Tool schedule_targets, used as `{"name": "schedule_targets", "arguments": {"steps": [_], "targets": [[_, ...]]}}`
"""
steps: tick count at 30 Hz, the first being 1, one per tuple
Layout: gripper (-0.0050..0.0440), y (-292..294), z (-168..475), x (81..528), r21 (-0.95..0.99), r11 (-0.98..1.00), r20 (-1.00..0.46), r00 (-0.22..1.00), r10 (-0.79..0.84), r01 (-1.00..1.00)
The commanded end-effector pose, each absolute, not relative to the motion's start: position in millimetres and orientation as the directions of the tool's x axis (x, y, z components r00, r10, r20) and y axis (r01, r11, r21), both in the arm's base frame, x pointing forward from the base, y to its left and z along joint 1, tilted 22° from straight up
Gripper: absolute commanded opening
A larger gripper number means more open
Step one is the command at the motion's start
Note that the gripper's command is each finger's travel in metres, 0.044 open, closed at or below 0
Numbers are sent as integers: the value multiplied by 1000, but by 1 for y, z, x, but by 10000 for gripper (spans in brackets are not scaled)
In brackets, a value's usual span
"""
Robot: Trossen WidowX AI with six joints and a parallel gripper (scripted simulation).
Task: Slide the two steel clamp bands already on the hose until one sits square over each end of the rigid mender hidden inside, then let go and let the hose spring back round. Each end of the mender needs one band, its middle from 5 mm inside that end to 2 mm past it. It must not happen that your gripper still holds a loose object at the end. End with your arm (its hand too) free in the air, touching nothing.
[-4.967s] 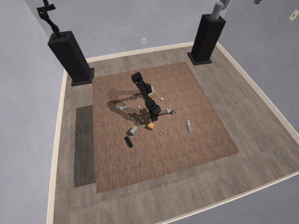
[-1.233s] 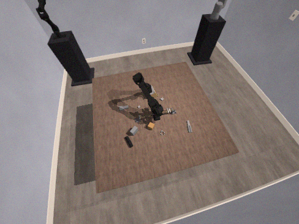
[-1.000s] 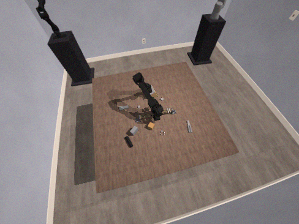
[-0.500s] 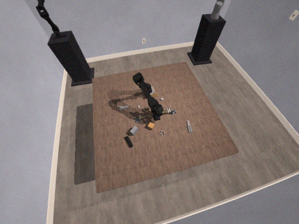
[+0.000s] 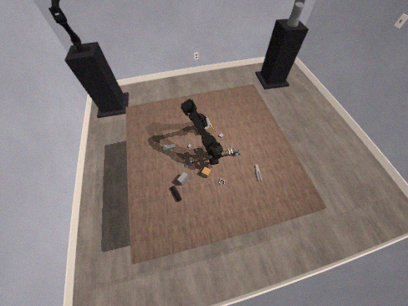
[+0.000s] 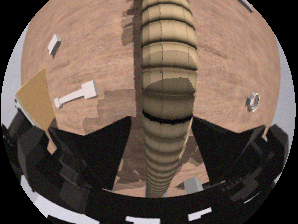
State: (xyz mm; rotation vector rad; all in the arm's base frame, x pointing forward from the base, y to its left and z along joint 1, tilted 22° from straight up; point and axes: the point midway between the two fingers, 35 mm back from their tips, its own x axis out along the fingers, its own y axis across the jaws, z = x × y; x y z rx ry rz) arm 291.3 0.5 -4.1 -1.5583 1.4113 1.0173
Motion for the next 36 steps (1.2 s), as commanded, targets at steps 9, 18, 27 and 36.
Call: {"name": "schedule_targets", "arguments": {"steps": [9,18,27,36], "targets": [[440,6,42,289,-34,-76,-927,60,-369,-996],[440,6,42,289,-34,-76,-927,60,-369,-996],[440,5,39,289,-34,-76,-927,60,-369,-996],[440,-11,0,292,-34,-76,-927,60,-369,-996]]}}
